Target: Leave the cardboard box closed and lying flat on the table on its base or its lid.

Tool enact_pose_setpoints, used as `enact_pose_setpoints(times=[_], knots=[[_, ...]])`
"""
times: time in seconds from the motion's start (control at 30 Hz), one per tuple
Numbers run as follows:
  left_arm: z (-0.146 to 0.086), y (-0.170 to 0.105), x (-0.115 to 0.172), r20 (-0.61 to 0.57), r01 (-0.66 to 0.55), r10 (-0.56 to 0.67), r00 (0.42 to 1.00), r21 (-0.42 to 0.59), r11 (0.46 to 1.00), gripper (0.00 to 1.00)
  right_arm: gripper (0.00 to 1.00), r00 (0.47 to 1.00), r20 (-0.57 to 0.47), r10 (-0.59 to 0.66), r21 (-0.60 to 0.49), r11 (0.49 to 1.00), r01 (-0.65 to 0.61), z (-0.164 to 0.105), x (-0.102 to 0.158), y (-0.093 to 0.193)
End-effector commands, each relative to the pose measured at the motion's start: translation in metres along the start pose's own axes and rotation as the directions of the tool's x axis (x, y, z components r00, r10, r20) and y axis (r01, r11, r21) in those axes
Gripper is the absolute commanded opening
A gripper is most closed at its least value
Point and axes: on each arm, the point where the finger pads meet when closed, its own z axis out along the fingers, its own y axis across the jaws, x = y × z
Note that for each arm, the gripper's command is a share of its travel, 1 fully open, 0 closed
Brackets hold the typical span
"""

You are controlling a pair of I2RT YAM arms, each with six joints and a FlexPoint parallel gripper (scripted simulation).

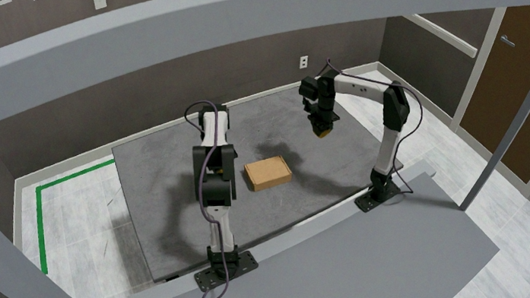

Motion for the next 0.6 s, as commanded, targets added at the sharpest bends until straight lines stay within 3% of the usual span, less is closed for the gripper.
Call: enact_pose_setpoints(times=[0.0, 0.57], knots=[[-0.0037, 0.0055, -0.0005, -0.013, 0.050, -0.050, 0.999, -0.029, 0.998, 0.00, 0.00, 1.000, 0.007, 0.001, 0.003, 1.000, -0.001, -0.0035, 0.0005, 0.0004], [-0.0048, 0.0042, 0.0019, -0.002, 0.040, -0.041, 0.999, -0.015, 0.999, 0.00, 0.00, 1.000, 0.007, 0.001, 0.003, 1.000, -0.001, -0.0035, 0.0005, 0.0004]])
